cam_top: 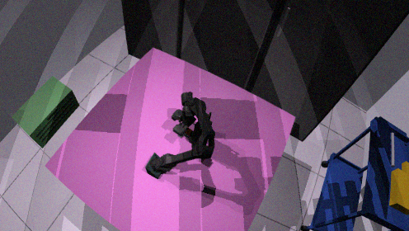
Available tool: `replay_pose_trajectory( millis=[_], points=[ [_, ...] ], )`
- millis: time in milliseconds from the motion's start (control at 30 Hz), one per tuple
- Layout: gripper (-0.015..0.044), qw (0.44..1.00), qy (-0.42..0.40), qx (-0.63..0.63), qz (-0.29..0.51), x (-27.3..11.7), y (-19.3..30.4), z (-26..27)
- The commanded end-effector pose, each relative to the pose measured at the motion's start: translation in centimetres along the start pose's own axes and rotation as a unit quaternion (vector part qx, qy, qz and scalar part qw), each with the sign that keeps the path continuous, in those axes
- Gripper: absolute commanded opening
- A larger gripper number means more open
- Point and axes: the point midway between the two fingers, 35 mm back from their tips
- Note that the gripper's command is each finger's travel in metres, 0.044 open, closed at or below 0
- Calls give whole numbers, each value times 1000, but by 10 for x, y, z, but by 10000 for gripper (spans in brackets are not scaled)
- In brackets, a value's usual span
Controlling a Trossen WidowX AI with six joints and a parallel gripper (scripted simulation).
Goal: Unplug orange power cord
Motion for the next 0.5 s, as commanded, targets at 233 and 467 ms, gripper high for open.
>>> replay_pose_trajectory(
  millis=[233,467],
  points=[
    [160,1000,1,-1,2,11,1,0],
    [35,1000,0,0,0,9,0,0]
  ],
)
Point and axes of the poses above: the point midway between the two fingers, 35 mm back from their tips, its own x axis out along the fingers, its own z axis across the jaws, y = z × x, and after that the axes turned 13 degrees about -x, right-handed
